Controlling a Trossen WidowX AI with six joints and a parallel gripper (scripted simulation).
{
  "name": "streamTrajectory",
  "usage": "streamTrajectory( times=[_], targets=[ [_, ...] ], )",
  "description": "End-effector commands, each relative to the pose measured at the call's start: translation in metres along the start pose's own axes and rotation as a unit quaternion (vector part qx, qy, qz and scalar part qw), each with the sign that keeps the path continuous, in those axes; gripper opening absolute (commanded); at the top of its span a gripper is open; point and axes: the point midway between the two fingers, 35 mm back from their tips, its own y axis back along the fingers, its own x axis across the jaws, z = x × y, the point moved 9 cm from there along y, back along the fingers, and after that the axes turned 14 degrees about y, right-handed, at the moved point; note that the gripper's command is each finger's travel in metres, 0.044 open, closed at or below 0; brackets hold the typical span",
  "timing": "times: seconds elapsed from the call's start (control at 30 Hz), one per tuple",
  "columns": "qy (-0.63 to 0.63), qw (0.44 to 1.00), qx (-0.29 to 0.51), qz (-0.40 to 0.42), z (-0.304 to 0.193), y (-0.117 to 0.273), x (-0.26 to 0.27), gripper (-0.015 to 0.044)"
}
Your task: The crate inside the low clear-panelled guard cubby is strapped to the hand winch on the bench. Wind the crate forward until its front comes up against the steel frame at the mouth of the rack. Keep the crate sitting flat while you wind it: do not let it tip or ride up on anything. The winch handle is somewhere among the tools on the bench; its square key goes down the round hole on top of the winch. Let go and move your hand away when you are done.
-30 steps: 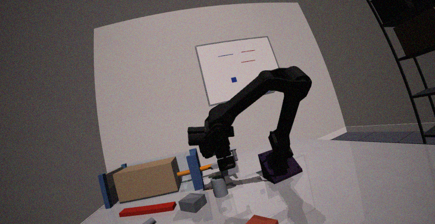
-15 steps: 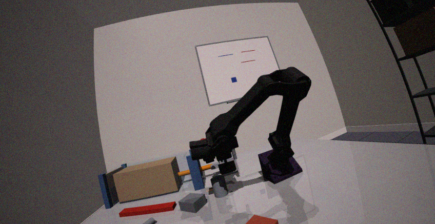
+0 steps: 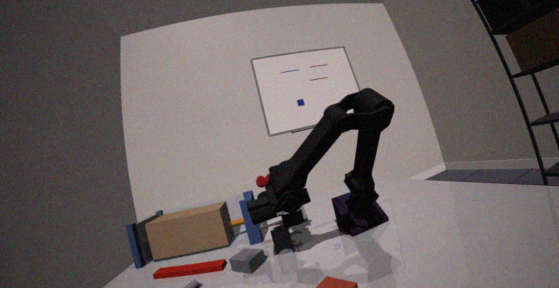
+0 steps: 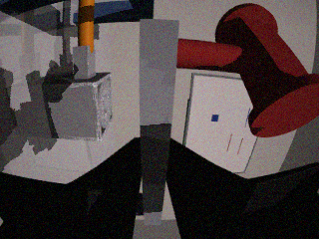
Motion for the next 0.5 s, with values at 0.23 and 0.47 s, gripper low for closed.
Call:
streamTrajectory(
  times=[0.23, 0.47],
  targets=[
    [-0.001, 1.0, 0.001, -0.001, 0.004, -0.008, -0.001, 0.0],
    [-0.002, 1.0, -0.001, 0.008, 0.019, -0.047, -0.007, 0.0]
  ],
)
